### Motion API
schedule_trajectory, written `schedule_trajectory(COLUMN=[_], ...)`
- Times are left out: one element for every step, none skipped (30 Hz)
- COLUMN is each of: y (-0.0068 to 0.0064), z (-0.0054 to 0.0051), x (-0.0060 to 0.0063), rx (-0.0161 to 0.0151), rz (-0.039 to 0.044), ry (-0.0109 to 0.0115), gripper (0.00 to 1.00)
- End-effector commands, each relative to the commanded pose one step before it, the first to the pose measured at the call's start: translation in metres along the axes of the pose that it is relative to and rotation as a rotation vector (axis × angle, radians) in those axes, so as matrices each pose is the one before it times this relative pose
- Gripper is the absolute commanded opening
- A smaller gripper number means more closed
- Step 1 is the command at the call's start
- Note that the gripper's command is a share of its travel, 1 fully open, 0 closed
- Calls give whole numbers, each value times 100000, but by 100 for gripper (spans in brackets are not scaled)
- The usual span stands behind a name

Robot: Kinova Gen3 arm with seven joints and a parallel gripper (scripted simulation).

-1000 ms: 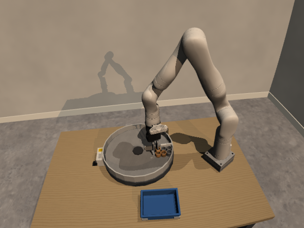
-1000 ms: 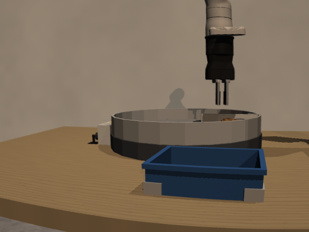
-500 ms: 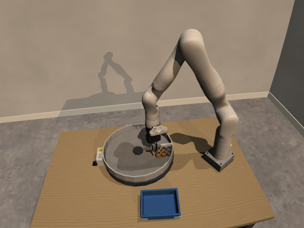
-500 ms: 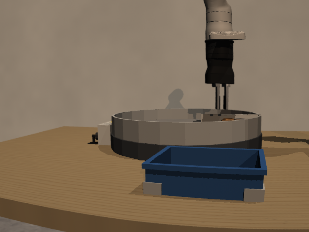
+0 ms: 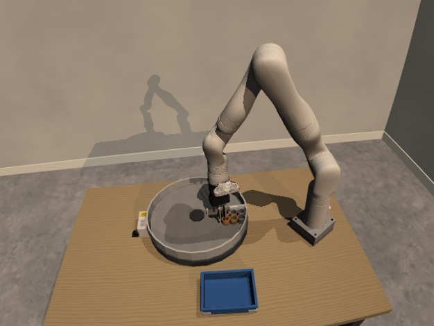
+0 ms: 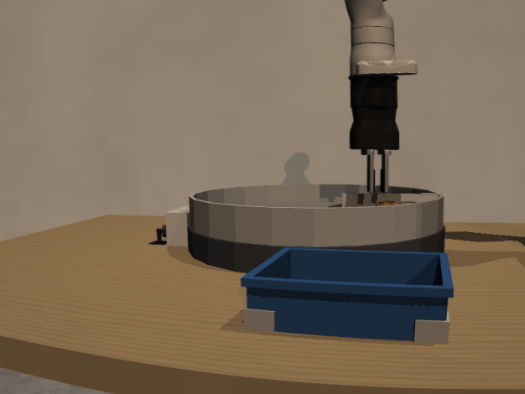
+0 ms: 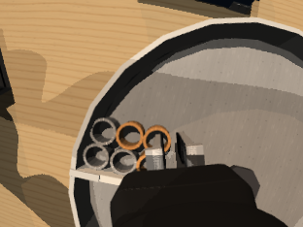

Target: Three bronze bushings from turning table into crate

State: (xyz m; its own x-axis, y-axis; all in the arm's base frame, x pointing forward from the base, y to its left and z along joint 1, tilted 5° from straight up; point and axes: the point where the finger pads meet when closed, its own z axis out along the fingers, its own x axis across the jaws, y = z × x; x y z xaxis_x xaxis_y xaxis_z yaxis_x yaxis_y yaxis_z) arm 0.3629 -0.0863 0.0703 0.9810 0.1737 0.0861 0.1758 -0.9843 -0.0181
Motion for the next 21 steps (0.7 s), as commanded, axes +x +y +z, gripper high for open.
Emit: schedule_trajectory(y=[24, 15, 0, 0, 0, 0, 0, 0, 0, 0, 0, 0, 0, 0, -2, 0, 0, 0, 0, 0, 0], z=[872, 305, 0, 0, 0, 0, 0, 0, 0, 0, 0, 0, 0, 0, 119, 138, 138, 138, 138, 0, 0], x=[-245, -14, 0, 0, 0, 0, 0, 0, 0, 0, 0, 0, 0, 0, 11, -2, -2, -2, -2, 0, 0], rx=[214, -5, 0, 0, 0, 0, 0, 0, 0, 0, 0, 0, 0, 0, -12, 2, 2, 2, 2, 0, 0], rz=[288, 44, 0, 0, 0, 0, 0, 0, 0, 0, 0, 0, 0, 0, -15, 2, 2, 2, 2, 0, 0], ry=[-702, -38, 0, 0, 0, 0, 0, 0, 0, 0, 0, 0, 0, 0, 41, -7, -7, -7, -7, 0, 0], gripper=[40, 40, 40, 40, 40, 40, 40, 40, 40, 40, 40, 40, 40, 40, 40, 40, 40, 40, 40, 40, 40])
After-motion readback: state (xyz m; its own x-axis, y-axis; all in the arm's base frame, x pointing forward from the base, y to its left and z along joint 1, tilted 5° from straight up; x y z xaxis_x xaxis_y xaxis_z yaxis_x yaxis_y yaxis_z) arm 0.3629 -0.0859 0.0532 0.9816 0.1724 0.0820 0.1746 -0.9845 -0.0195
